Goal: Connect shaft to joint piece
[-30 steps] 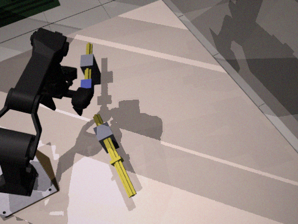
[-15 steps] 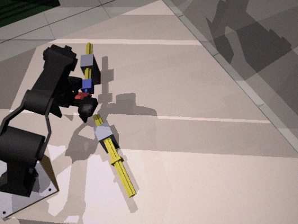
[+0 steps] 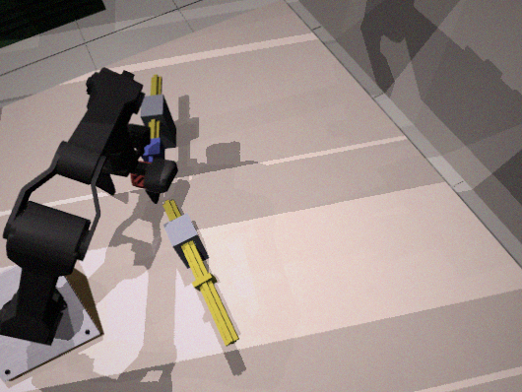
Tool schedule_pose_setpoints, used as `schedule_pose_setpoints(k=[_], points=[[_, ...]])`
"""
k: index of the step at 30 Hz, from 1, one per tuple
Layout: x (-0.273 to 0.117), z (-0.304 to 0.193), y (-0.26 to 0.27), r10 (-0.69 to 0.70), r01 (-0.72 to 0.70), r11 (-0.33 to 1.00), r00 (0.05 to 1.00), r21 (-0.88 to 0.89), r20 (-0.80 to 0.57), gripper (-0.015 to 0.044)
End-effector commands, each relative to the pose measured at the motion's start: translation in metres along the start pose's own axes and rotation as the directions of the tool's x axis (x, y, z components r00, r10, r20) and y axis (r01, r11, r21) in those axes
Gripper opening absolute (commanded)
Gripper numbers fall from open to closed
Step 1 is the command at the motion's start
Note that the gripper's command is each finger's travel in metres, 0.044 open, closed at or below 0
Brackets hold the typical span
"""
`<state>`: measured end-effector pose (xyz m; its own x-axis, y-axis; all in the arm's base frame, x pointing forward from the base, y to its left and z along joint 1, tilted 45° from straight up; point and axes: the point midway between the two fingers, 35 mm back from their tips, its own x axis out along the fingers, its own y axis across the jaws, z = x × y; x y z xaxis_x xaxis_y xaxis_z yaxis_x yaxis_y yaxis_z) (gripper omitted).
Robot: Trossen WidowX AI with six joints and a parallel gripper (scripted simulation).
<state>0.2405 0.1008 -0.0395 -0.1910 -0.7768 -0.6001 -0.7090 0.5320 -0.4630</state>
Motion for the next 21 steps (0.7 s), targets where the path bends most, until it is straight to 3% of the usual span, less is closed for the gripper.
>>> schedule_pose_setpoints(k=[1, 21], points=[[-0.002, 0.013, 0.0, -0.004, 0.004, 1.0, 1.0, -0.004, -0.003, 0.044], [0.007, 0.041, 0.0, -0.004, 0.004, 1.0, 1.0, -0.003, -0.002, 0.044]])
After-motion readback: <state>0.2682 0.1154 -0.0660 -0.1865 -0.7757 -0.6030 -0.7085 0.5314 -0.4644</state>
